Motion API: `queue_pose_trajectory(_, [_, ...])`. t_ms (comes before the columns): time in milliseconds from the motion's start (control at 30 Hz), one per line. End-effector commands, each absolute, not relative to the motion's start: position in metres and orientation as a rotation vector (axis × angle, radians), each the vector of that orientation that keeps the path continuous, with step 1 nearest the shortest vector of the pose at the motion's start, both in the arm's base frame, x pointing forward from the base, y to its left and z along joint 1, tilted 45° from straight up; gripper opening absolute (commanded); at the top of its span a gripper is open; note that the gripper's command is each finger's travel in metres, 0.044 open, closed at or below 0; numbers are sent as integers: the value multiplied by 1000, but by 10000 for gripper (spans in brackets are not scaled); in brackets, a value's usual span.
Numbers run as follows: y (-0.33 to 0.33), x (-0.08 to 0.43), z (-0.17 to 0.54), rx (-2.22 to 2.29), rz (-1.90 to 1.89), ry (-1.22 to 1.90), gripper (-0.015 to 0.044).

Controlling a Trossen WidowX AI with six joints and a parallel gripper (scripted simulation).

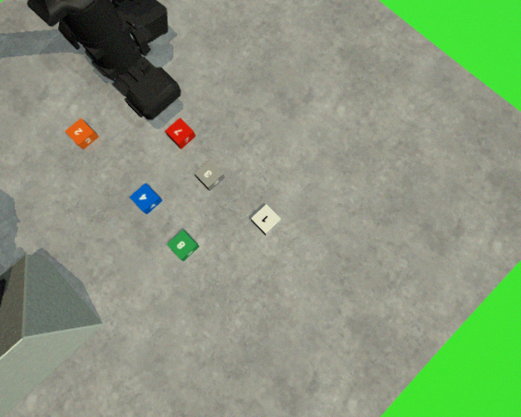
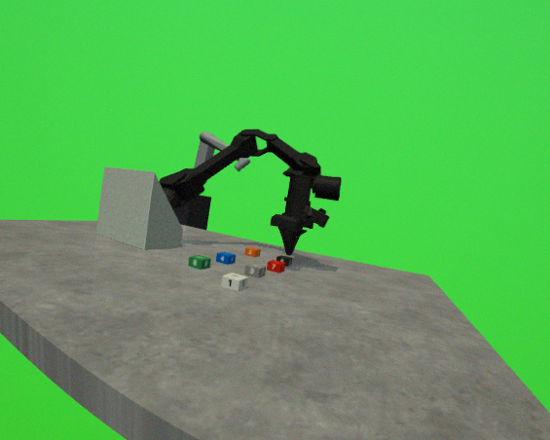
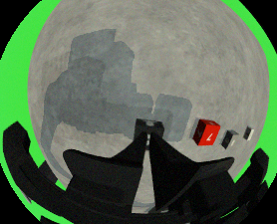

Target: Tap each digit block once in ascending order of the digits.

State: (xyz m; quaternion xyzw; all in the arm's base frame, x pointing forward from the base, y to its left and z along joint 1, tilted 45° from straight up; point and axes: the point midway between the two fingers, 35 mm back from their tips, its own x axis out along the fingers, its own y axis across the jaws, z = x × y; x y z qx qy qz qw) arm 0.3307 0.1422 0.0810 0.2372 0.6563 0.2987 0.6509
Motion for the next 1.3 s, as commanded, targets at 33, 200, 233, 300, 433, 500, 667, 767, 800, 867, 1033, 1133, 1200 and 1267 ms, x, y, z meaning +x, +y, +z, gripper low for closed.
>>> queue_pose_trajectory(33, [149,329,74,547,680,1496,20])
queue_pose_trajectory(200, [151,328,73,548,680,1496,20])
queue_pose_trajectory(233, [151,328,73,548,680,1496,20])
queue_pose_trajectory(300, [147,330,76,541,678,1491,20])
queue_pose_trajectory(433, [130,330,94,547,679,1497,20])
queue_pose_trajectory(500, [130,330,94,547,679,1497,20])
queue_pose_trajectory(667, [101,335,121,543,675,1498,20])
queue_pose_trajectory(767, [75,334,149,545,676,1498,20])
queue_pose_trajectory(800, [73,334,151,545,677,1498,20])
queue_pose_trajectory(867, [73,334,151,545,677,1498,20])
queue_pose_trajectory(1033, [50,338,128,542,673,1499,20])
queue_pose_trajectory(1133, [14,339,93,542,674,1499,20])
queue_pose_trajectory(1200, [12,339,90,542,674,1499,20])
queue_pose_trajectory(1267, [12,339,90,542,674,1499,20])
